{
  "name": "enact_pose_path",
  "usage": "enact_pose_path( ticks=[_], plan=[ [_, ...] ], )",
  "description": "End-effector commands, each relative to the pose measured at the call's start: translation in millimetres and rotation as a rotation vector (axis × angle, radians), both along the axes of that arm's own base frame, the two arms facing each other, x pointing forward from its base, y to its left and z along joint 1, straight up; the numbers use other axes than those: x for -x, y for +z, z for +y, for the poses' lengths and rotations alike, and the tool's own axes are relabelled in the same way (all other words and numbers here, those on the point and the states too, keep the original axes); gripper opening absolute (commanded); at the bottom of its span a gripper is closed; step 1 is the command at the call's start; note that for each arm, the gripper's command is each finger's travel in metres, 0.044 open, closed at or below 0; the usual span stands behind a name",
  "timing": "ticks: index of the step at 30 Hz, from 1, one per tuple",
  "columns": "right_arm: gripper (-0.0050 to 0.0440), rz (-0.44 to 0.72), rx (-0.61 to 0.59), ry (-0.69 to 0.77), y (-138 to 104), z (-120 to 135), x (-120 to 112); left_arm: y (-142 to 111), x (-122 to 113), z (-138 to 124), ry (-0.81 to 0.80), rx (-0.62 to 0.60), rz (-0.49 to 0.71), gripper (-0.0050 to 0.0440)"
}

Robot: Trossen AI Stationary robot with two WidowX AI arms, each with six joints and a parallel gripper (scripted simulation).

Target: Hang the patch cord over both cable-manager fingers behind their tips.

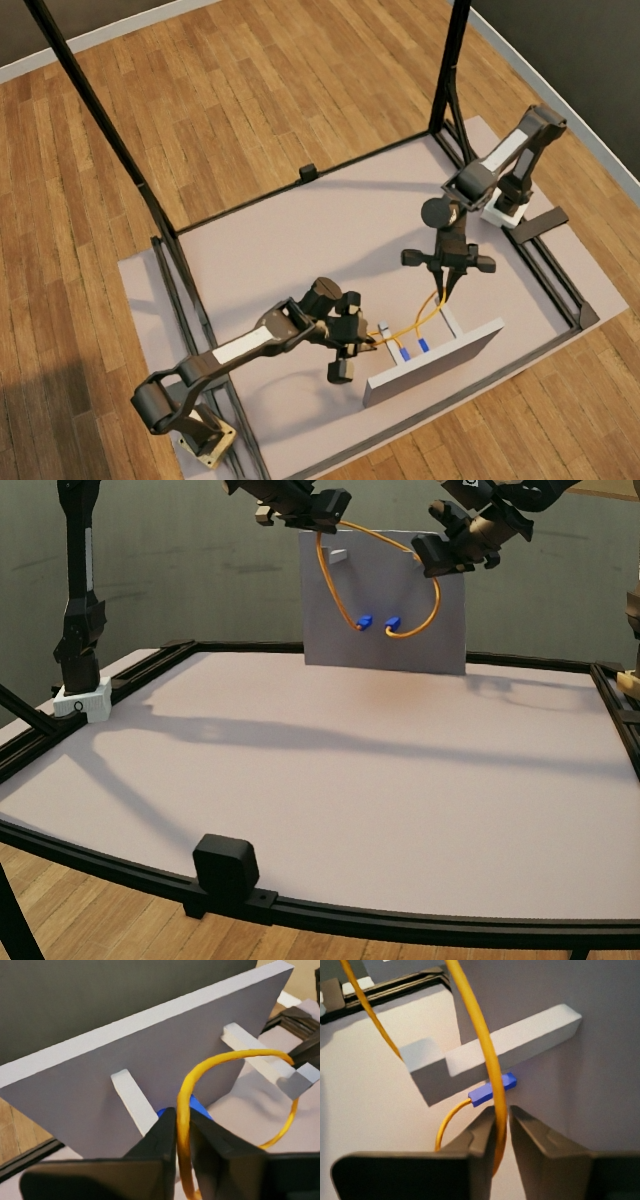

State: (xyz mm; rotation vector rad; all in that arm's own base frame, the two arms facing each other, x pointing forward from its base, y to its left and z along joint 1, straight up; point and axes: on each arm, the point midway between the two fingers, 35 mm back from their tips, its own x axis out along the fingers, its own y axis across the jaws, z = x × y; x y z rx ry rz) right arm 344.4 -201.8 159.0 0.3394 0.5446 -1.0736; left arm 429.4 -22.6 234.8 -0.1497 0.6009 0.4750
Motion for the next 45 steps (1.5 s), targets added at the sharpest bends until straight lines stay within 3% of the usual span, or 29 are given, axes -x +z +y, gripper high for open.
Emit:
enact_pose_path(
  ticks=[1,45],
  plan=[
    [0.004,-0.021,0.007,0.0,8.6,-0.7,-0.9,12.4,4.1,2.5,-0.001,0.004,-0.027,0.0025],
    [0.004,-0.021,0.007,0.0,8.6,-0.7,-0.9,6.4,6.9,6.6,-0.007,0.004,-0.029,0.0025]
  ],
)
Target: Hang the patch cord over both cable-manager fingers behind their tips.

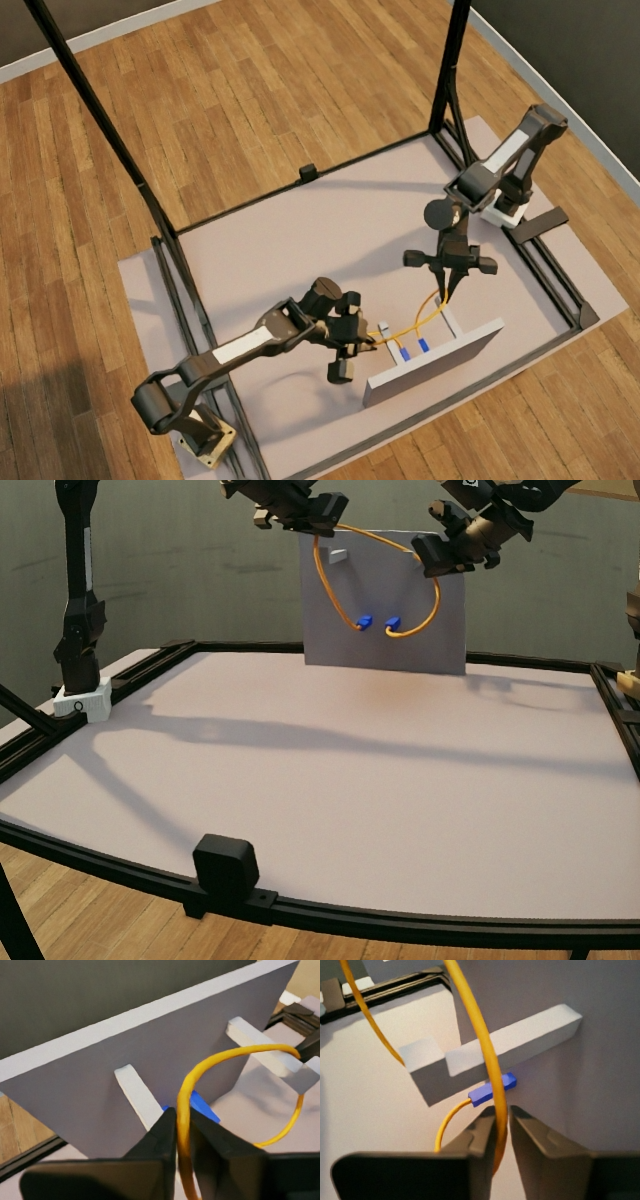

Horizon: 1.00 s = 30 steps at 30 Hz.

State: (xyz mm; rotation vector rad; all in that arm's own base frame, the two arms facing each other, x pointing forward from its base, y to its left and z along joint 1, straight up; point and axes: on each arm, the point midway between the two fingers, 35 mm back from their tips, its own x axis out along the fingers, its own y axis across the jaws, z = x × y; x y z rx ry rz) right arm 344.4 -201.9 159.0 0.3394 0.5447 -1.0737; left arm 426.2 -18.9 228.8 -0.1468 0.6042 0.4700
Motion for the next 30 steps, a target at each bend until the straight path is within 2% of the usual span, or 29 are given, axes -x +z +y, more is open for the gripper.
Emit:
enact_pose_path(
  ticks=[1,30],
  plan=[
    [0.004,-0.021,0.007,0.0,8.6,-0.6,-0.9,12.2,3.9,3.2,-0.002,0.005,-0.033,0.0025],
    [0.004,-0.021,0.007,0.0,8.6,-0.6,-0.9,5.1,8.8,9.3,-0.013,0.006,-0.043,0.0025]
  ],
)
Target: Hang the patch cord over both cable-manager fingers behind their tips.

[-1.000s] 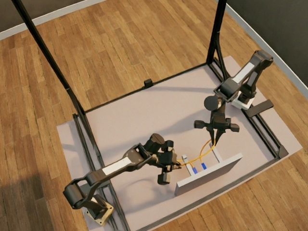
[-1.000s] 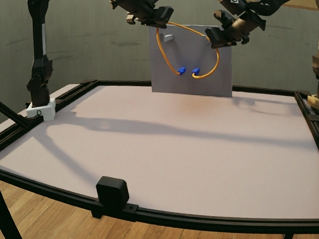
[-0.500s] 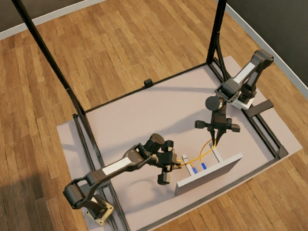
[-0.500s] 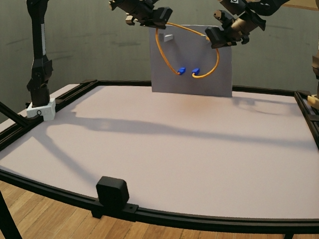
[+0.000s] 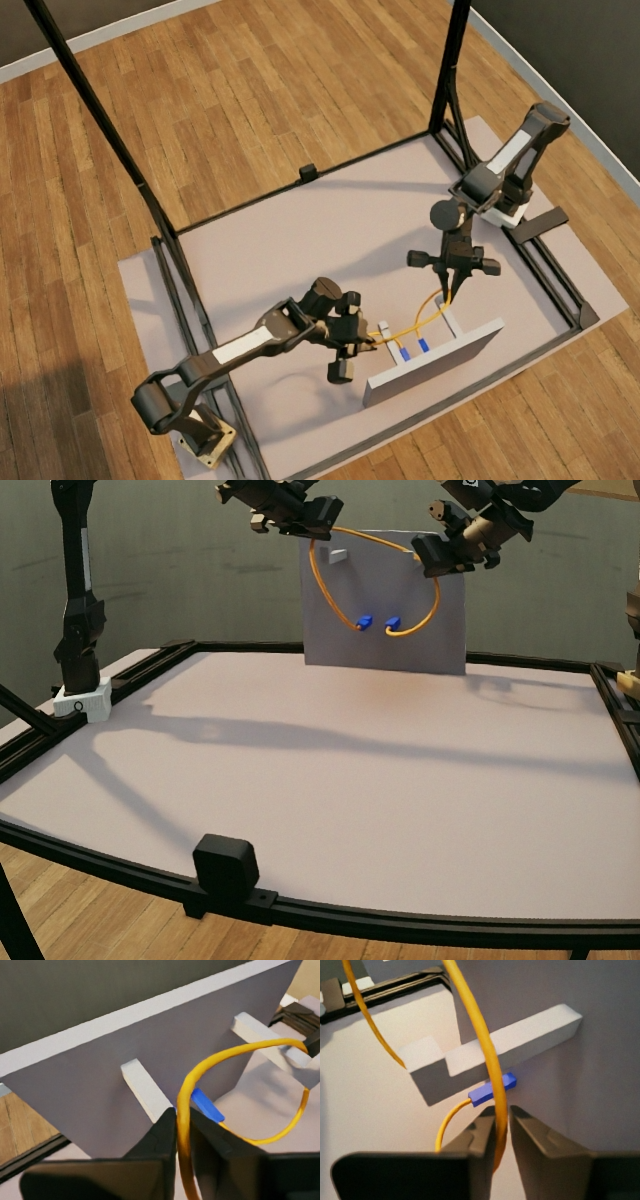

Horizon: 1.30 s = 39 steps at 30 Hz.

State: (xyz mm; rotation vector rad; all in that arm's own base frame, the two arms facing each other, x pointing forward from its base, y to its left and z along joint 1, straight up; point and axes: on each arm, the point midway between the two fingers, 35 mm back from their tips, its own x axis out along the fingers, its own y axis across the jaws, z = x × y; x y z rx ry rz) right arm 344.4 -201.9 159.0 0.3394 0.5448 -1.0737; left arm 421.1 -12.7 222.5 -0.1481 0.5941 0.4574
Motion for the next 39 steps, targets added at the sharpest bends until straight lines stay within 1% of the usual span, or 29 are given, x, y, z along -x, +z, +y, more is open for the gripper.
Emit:
enact_pose_path(
  ticks=[1,39],
  plan=[
    [0.004,-0.021,0.007,0.0,8.6,-0.6,-0.9,11.1,3.9,3.4,-0.002,0.004,-0.032,0.0025],
    [0.004,-0.021,0.007,0.0,8.6,-0.6,-0.9,-1.2,12.8,13.9,-0.006,0.004,-0.042,0.0025]
  ],
)
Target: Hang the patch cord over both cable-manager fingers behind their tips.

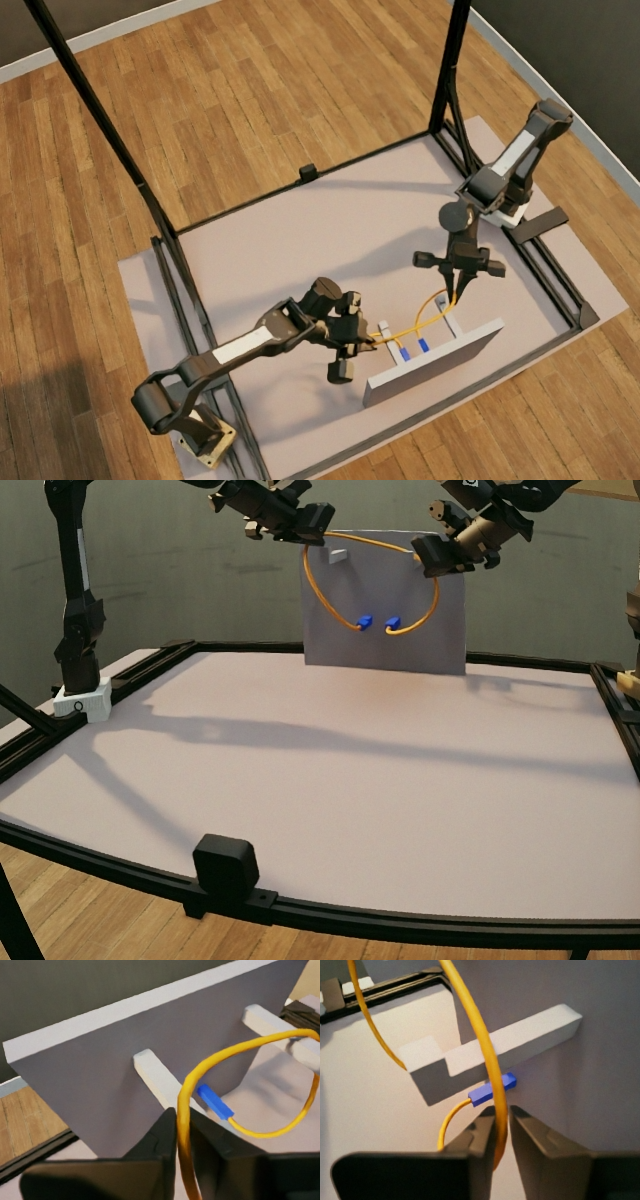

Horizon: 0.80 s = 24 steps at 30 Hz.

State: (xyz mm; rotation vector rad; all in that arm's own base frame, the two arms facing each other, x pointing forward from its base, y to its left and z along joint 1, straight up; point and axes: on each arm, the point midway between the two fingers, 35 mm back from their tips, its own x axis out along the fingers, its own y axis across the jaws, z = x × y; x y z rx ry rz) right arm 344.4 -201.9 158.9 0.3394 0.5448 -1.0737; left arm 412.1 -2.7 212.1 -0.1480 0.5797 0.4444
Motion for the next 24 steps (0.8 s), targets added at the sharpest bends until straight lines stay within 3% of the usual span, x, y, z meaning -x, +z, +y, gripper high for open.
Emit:
enact_pose_path(
  ticks=[1,24],
  plan=[
    [0.004,-0.021,0.007,0.0,8.6,-0.6,-0.9,8.4,4.3,4.4,0.008,0.004,-0.026,0.0025],
    [0.004,-0.021,0.007,0.0,8.6,-0.6,-0.9,1.0,9.2,11.8,0.027,0.005,-0.016,0.0025]
  ],
)
